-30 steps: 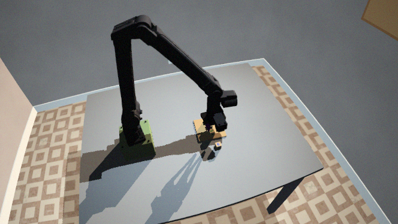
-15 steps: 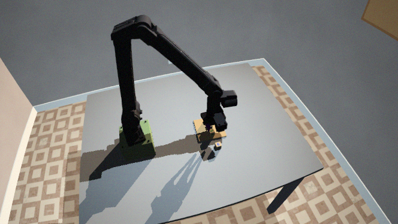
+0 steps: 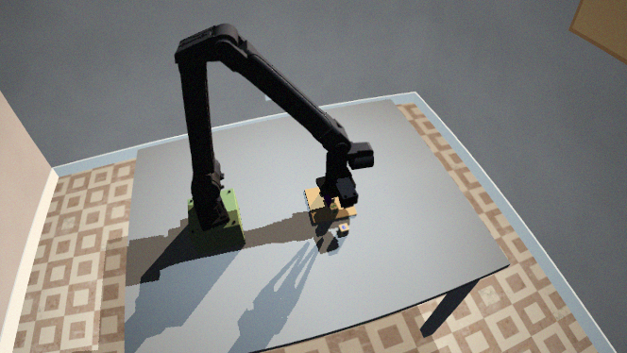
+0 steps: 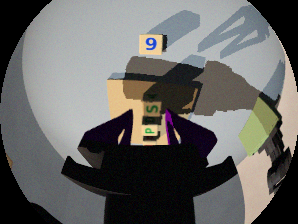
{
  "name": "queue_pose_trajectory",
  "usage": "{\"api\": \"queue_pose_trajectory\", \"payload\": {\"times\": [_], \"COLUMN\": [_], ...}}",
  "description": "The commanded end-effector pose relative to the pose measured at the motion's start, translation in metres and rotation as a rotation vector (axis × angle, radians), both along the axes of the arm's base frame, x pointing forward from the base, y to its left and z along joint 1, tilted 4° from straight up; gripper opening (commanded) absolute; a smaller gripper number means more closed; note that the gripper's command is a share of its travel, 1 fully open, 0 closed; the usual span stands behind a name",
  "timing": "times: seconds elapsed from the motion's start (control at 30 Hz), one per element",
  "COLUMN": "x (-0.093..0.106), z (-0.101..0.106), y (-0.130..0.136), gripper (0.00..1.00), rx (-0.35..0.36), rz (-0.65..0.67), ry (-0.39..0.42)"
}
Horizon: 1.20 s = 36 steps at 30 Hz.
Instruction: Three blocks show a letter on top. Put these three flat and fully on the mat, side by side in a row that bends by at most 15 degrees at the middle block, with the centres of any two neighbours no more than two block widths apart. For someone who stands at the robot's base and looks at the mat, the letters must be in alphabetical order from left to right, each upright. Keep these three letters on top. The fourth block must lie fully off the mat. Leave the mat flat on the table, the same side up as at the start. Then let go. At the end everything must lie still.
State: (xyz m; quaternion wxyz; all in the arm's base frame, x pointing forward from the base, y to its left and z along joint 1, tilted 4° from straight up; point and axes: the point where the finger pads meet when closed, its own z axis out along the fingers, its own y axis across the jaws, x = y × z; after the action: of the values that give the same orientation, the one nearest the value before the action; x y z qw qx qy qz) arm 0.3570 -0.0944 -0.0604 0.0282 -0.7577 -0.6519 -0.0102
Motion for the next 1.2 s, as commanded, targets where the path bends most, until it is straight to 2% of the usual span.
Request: {"api": "queue_pose_trajectory", "payload": {"times": [0.0,0.73,1.17], "x": [0.0017,0.0017,0.0029], "z": [-0.0006,-0.0005,0.0078], "y": [0.0025,0.0025,0.0029], "gripper": [0.43,0.43,0.43], "rx": [-0.005,-0.005,-0.011], "rz": [-0.004,-0.004,-0.003], "ry": [-0.012,-0.012,-0.035]}}
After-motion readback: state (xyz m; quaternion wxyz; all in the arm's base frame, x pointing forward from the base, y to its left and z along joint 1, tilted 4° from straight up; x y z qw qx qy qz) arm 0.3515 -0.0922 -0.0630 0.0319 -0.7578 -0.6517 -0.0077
